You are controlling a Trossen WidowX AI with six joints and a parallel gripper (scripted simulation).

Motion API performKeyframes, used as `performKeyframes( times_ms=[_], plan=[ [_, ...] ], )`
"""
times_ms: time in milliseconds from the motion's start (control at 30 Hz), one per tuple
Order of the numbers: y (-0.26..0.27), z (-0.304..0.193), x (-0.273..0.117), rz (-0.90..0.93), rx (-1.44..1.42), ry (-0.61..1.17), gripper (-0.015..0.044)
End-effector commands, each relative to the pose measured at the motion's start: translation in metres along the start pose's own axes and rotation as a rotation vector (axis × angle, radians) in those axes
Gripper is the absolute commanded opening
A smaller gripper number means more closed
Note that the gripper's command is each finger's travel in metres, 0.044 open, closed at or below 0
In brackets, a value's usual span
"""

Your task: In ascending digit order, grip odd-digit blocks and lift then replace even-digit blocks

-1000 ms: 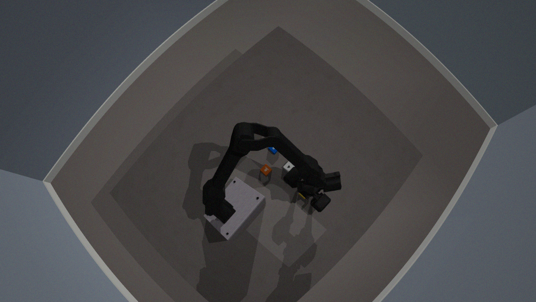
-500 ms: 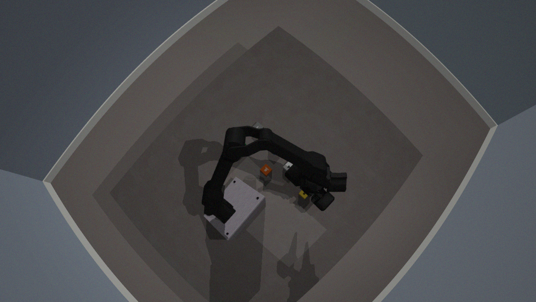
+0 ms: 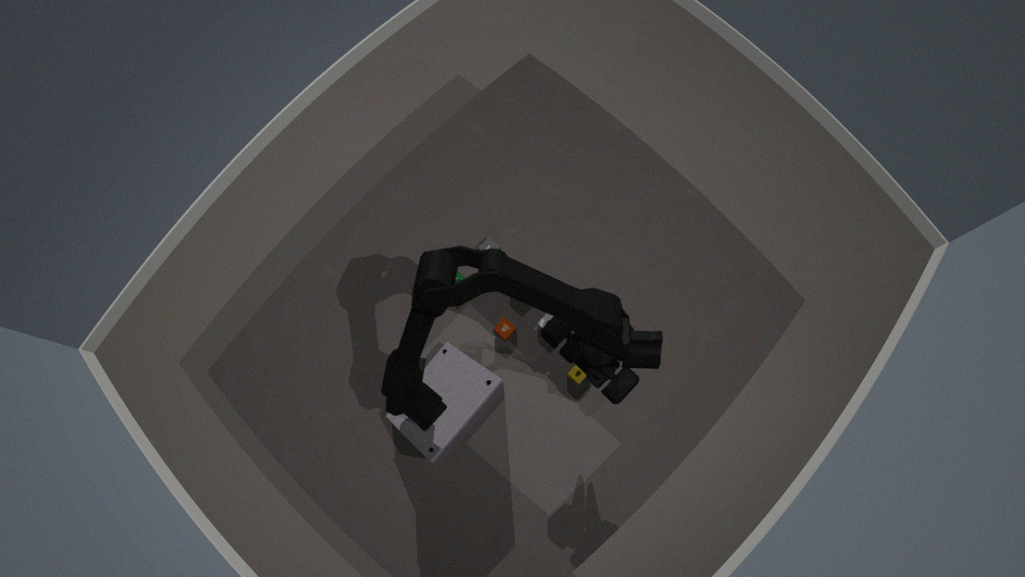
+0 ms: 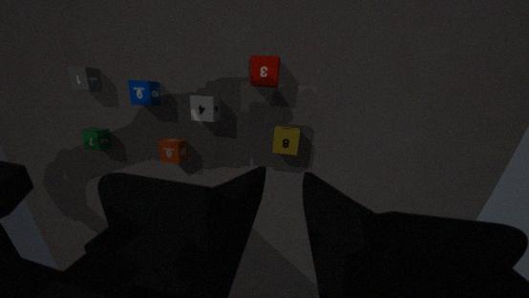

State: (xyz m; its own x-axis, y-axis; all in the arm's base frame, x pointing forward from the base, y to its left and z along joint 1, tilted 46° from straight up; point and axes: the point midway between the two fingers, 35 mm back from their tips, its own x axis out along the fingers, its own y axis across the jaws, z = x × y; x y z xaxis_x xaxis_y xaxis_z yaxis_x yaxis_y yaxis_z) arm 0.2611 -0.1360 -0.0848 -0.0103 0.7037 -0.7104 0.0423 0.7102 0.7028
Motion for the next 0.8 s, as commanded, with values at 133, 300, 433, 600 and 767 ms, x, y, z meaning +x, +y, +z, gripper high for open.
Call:
performKeyframes(
  times_ms=[133,300,433,600,767],
  plan=[
    [0.098,0.036,-0.006,-0.015,0.002,0.001,0.012],
    [0.188,0.042,-0.001,0.006,-0.002,0.005,0.012],
    [0.203,0.04,0.001,0.012,-0.003,0.007,0.012],
    [0.202,0.041,0.003,0.012,-0.003,0.007,0.0146],
    [0.204,0.041,0.072,0.014,-0.003,0.006,0.0278]
  ],
)
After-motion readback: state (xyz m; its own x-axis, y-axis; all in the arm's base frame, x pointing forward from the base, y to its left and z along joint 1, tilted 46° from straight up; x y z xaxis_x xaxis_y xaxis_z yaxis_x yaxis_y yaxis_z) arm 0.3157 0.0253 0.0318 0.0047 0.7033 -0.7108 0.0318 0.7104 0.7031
